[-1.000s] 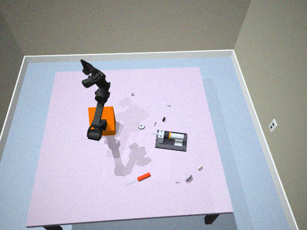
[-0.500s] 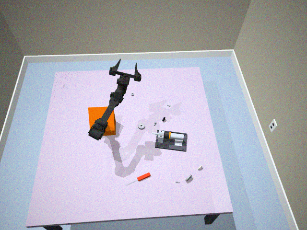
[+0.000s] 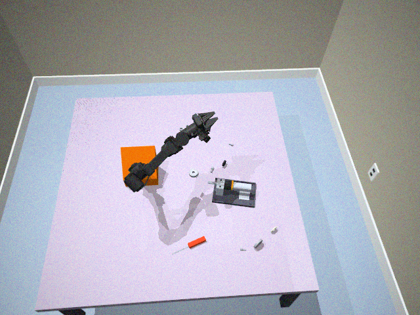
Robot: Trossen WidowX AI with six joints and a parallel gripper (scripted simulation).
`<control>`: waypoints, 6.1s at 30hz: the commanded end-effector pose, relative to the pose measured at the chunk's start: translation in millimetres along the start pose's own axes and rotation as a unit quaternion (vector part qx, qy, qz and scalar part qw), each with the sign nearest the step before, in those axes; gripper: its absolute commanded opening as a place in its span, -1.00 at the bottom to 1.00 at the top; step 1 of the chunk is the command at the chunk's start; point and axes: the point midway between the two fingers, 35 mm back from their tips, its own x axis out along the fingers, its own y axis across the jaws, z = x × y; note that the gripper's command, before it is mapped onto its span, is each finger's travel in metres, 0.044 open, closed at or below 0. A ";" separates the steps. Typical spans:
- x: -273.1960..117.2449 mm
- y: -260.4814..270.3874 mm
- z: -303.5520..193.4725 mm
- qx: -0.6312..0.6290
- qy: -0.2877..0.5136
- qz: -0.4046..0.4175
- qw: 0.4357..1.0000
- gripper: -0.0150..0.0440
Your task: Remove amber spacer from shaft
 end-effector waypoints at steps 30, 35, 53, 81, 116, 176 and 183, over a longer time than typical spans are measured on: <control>-191.4 -261.4 170.8 0.518 -0.594 -0.080 0.611 1.00; -191.4 -261.4 170.8 0.518 -0.594 -0.080 0.611 1.00; -191.4 -261.4 170.8 0.518 -0.594 -0.080 0.611 1.00; -196.0 -260.8 167.0 0.518 -0.594 -0.080 0.611 1.00; -185.5 -289.9 194.9 0.517 -0.594 -0.080 0.612 1.00; -180.5 -302.6 206.7 0.517 -0.594 -0.079 0.612 1.00; -180.3 -302.7 206.3 0.517 -0.595 -0.078 0.611 0.82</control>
